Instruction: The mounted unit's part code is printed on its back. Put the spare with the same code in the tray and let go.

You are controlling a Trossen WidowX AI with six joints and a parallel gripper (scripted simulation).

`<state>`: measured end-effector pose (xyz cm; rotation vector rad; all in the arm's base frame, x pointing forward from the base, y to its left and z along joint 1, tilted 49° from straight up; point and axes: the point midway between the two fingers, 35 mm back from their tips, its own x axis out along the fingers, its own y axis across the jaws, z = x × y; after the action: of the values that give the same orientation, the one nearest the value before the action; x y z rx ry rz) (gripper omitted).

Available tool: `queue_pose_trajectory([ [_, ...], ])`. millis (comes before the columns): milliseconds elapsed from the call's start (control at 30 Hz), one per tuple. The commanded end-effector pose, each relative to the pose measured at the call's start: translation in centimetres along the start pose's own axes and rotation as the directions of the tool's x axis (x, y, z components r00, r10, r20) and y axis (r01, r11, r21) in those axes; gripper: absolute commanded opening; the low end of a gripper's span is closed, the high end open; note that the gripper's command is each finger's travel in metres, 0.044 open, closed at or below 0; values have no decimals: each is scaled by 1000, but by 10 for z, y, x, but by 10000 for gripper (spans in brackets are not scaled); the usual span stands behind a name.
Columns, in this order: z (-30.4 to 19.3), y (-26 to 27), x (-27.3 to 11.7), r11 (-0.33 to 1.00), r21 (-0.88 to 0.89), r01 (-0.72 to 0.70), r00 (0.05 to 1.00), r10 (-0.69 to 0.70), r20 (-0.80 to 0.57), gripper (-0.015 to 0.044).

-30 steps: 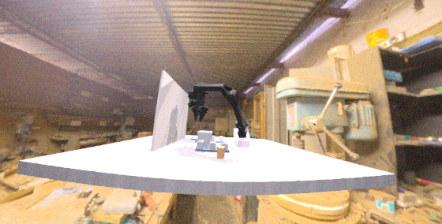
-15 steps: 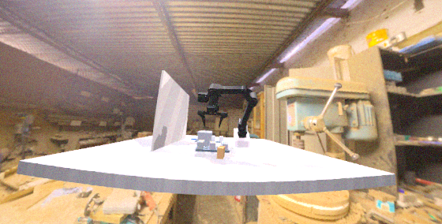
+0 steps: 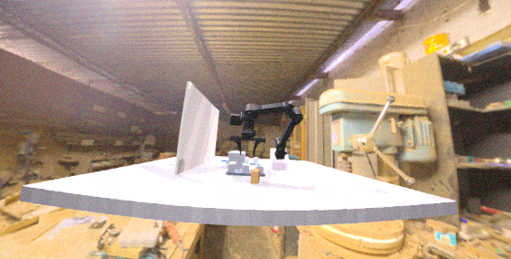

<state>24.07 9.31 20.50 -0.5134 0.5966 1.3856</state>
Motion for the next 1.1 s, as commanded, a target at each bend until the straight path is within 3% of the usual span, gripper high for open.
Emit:
queue_pose_trajectory([
  [0, 1, 2, 3, 1000, 4, 5, 1000, -5, 5, 300],
  [1067, 0, -2, 49, 1000, 2, 5, 1000, -5, -1, 300],
])
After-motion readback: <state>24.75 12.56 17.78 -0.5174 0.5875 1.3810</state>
